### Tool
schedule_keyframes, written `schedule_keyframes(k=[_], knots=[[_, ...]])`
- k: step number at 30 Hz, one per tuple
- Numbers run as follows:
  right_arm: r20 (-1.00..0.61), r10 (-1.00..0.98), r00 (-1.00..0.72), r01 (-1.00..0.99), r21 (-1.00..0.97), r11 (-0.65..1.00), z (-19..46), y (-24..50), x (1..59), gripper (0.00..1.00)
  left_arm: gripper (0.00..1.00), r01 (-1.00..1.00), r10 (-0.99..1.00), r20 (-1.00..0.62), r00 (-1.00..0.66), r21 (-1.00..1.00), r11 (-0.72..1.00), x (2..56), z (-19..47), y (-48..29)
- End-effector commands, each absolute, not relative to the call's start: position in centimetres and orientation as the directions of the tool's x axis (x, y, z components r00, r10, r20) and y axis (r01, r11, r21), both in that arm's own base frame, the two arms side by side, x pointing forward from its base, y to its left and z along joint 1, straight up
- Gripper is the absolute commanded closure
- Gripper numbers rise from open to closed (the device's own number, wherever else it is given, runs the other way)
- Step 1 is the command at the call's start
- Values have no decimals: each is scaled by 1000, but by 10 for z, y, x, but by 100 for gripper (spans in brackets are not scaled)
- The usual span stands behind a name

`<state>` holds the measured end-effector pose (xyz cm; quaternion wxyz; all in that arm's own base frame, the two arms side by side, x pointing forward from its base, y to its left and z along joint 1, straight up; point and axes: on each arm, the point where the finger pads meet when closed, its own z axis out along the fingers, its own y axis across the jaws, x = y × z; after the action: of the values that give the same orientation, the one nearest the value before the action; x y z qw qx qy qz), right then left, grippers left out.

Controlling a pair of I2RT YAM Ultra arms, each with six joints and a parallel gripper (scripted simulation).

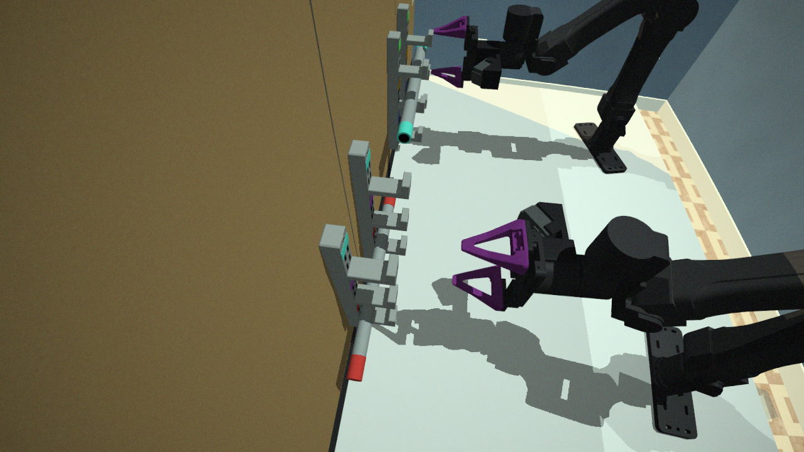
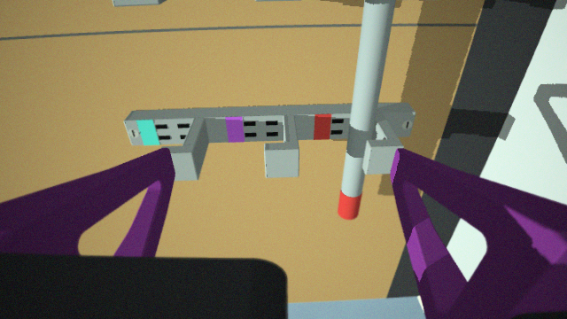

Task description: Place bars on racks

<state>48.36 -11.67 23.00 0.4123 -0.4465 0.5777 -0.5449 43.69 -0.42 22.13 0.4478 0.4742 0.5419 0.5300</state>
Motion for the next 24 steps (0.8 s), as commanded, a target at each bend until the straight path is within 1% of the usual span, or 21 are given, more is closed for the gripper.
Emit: schedule_keyframes(k=[1,24], knots=[[0,-964,-267,0,-1000,0,255,-123,492,0,0,0,990,0,-143,1000,0,433,237,-8],[0,-964,-267,0,-1000,0,254,-130,516,0,0,0,990,0,-143,1000,0,433,237,-8]])
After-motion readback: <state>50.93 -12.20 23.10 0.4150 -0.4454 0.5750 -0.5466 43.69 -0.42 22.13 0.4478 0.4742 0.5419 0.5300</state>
